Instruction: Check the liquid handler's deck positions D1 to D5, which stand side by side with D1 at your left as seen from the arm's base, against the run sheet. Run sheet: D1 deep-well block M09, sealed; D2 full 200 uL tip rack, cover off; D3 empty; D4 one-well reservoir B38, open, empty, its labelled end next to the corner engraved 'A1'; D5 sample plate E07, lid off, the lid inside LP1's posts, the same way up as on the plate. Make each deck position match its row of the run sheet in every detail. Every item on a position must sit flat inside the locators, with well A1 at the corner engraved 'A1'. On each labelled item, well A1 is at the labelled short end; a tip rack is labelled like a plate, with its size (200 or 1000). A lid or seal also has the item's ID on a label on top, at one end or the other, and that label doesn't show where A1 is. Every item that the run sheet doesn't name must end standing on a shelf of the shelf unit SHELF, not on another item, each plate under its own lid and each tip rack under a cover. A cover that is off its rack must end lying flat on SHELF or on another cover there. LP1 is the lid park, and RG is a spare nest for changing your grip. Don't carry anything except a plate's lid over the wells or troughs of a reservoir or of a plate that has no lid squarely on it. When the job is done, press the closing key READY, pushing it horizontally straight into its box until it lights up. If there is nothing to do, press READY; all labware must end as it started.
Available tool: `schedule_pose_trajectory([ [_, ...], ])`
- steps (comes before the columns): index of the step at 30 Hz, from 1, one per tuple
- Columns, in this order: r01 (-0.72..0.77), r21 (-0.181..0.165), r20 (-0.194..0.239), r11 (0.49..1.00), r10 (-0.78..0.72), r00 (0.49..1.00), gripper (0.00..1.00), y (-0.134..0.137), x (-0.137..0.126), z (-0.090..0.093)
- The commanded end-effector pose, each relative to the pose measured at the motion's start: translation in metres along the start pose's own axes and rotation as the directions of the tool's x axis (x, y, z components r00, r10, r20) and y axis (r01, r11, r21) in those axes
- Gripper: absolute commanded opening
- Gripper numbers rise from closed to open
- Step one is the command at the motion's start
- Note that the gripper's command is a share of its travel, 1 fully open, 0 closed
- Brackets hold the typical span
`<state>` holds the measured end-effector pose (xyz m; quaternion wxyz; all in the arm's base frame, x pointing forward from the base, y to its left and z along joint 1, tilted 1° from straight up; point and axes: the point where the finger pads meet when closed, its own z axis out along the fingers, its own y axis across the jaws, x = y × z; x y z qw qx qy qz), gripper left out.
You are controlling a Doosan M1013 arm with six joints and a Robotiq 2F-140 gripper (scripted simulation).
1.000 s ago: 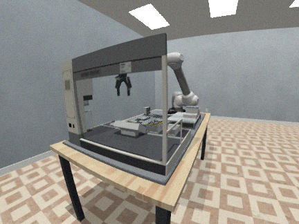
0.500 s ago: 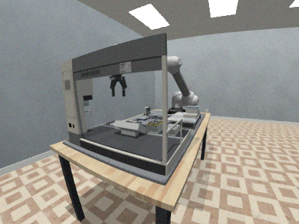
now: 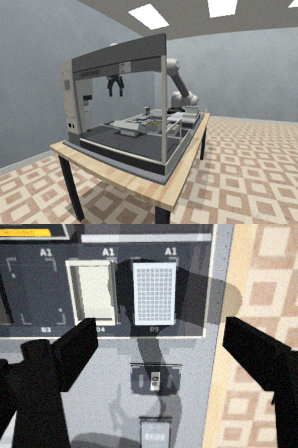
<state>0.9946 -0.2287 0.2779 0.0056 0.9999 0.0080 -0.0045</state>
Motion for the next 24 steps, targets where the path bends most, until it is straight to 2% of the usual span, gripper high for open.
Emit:
schedule_pose_trajectory([
  [1,-0.002,-0.001,0.005,1.0,0.002,1.0,0.79,-0.0003,0.0011,0.0027],
  [24,-0.002,0.0,0.006,1.0,0.002,1.0,0.79,-0.0004,0.0009,0.0049],
])
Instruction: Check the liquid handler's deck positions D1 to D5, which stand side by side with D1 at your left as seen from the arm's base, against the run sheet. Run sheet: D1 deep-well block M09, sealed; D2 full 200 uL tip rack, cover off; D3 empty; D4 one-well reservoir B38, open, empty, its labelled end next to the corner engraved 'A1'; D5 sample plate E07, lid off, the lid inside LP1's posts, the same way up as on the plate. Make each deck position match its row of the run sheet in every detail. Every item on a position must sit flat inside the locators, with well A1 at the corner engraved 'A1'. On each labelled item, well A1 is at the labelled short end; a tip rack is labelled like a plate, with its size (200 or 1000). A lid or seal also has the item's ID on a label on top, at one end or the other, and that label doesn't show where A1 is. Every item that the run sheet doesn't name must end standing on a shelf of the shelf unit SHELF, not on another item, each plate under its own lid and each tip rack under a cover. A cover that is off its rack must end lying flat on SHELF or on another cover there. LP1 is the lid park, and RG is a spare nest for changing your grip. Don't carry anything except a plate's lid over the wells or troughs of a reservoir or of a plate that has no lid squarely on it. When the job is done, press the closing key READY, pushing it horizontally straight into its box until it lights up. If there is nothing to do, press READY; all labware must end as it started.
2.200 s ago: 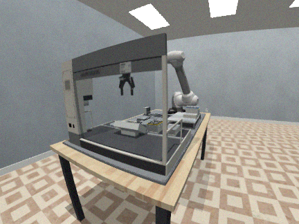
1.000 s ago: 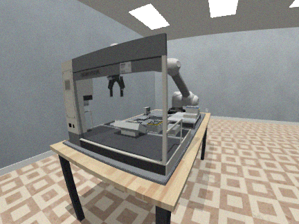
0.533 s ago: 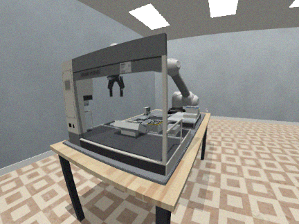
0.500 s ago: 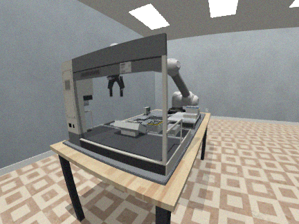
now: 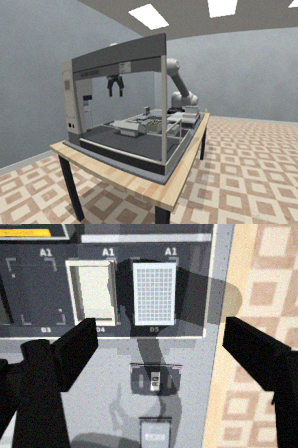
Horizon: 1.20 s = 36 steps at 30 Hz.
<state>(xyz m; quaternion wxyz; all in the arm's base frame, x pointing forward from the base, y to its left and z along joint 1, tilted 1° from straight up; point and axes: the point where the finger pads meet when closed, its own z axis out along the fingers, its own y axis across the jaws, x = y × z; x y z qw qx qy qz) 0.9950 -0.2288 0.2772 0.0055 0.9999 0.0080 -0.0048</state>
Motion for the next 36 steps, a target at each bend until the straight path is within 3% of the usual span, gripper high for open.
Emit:
schedule_pose_trajectory([
  [1,-0.002,0.0,0.005,1.0,0.002,1.0,0.79,-0.0005,0.0005,0.0042],
  [33,-0.002,0.0,0.005,1.0,0.002,1.0,0.79,-0.0005,0.0005,0.0042],
  [36,-0.002,-0.001,0.004,1.0,0.002,1.0,0.79,-0.0003,0.001,0.0108],
])
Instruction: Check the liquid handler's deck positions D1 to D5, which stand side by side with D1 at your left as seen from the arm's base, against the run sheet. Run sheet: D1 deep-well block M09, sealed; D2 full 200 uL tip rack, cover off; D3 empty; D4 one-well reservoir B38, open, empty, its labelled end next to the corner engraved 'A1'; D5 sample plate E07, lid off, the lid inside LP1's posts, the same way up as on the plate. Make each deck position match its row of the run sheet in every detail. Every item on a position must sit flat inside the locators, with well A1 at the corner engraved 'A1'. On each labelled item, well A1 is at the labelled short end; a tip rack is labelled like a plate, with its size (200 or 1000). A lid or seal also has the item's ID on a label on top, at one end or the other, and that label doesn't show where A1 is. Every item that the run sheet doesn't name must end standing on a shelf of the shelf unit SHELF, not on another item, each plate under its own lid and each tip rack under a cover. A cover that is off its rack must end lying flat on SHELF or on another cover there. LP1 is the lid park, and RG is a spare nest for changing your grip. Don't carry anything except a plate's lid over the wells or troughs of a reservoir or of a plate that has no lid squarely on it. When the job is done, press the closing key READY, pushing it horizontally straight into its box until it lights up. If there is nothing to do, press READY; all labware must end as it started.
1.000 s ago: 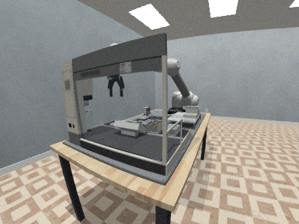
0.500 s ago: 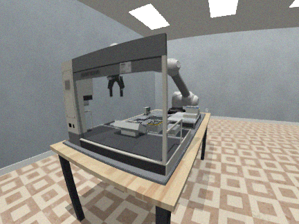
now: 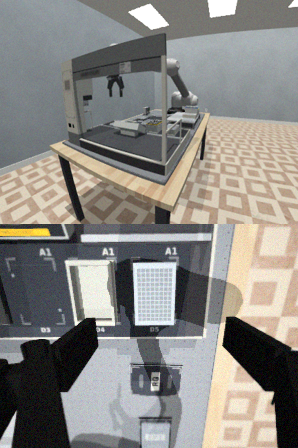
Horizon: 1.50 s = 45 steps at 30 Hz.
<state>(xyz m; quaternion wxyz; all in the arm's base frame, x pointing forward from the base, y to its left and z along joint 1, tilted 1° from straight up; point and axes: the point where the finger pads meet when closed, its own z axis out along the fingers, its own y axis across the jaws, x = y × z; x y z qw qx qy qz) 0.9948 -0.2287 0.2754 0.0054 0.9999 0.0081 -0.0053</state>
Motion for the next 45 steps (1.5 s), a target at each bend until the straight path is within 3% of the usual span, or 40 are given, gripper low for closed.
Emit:
schedule_pose_trajectory([
  [1,-0.003,-0.001,0.002,1.0,0.003,1.0,0.79,0.0,0.001,0.01],
  [45,-0.004,-0.002,-0.001,1.0,0.004,1.0,0.79,0.0,0.0,0.07],
])
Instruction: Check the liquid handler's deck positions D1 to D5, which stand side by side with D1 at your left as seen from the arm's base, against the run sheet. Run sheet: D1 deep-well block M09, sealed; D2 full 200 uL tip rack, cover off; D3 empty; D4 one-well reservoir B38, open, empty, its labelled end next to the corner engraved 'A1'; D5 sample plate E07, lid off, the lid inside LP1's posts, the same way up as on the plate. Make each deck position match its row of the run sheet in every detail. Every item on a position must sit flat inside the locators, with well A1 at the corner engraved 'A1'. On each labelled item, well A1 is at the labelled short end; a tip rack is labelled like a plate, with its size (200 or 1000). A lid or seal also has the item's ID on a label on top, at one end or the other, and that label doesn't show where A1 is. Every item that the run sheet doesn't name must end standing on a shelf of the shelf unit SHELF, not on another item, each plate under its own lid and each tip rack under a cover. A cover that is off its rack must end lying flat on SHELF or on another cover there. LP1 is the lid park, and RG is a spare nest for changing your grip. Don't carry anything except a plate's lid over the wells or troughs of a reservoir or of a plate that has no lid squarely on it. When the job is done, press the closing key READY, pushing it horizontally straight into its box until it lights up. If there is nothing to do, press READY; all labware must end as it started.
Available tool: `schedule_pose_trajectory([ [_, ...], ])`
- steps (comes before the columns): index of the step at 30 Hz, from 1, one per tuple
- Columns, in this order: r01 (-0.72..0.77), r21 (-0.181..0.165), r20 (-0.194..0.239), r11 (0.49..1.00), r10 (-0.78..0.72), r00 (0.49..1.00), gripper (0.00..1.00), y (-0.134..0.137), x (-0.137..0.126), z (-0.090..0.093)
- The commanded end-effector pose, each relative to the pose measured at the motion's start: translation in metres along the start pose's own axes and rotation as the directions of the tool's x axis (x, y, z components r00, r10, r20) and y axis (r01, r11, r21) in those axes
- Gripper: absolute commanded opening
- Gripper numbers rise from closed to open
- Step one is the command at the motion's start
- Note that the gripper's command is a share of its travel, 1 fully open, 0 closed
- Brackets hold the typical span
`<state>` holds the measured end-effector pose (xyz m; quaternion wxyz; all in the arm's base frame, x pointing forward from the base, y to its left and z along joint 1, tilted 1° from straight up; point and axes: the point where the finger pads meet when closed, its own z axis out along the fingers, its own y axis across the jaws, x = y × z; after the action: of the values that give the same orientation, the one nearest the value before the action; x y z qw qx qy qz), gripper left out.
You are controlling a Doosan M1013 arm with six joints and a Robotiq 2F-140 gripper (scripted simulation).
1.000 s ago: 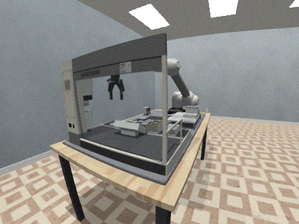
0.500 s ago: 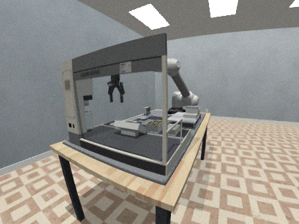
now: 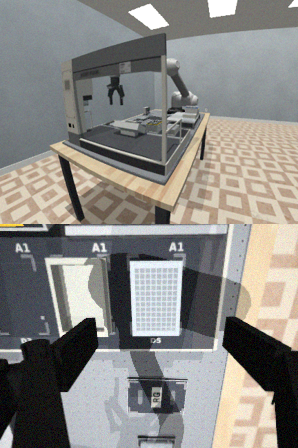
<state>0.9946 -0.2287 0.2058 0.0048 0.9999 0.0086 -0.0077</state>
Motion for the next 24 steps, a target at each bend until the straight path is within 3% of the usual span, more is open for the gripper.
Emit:
schedule_pose_trajectory([
  [1,-0.005,-0.003,-0.005,1.0,0.005,1.0,0.79,0.001,0.0,0.003],
  [24,-0.005,-0.002,-0.001,1.0,0.005,1.0,0.79,0.002,0.0,0.042],
])
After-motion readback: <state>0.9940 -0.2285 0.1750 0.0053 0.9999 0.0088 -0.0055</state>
